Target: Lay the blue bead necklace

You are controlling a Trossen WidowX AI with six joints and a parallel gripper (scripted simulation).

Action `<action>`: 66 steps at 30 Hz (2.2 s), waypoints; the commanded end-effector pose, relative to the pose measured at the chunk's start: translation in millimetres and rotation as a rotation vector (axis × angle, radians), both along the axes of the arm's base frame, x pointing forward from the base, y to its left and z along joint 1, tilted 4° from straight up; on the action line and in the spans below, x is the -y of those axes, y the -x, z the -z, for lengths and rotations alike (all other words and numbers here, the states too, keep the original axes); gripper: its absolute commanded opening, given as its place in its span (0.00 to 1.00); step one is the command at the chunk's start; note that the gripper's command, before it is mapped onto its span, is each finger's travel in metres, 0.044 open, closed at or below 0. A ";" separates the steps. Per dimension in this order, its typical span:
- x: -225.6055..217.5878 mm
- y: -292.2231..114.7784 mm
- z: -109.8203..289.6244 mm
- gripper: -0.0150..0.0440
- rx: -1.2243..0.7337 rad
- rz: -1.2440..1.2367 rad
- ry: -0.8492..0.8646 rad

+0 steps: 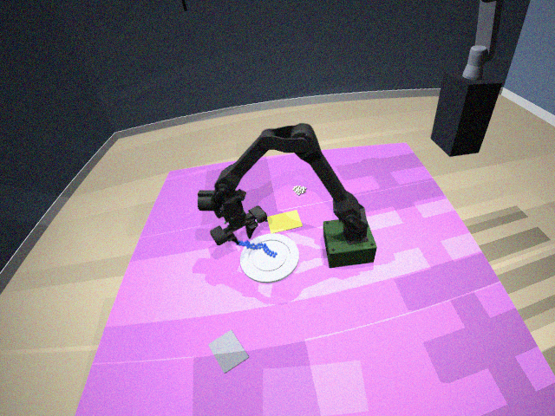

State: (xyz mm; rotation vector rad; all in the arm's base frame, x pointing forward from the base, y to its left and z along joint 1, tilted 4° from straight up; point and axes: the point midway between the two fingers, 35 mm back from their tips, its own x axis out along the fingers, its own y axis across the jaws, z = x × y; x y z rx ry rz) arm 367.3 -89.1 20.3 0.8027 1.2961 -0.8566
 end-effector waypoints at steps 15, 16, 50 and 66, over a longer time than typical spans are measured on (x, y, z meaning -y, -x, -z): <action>1.4 3.7 25.3 0.59 -0.022 0.008 -0.004; 1.4 3.7 25.3 0.59 -0.022 0.008 -0.004; 1.2 2.7 22.5 0.25 -0.017 0.005 -0.004; 0.1 3.7 8.6 0.25 -0.020 0.006 -0.004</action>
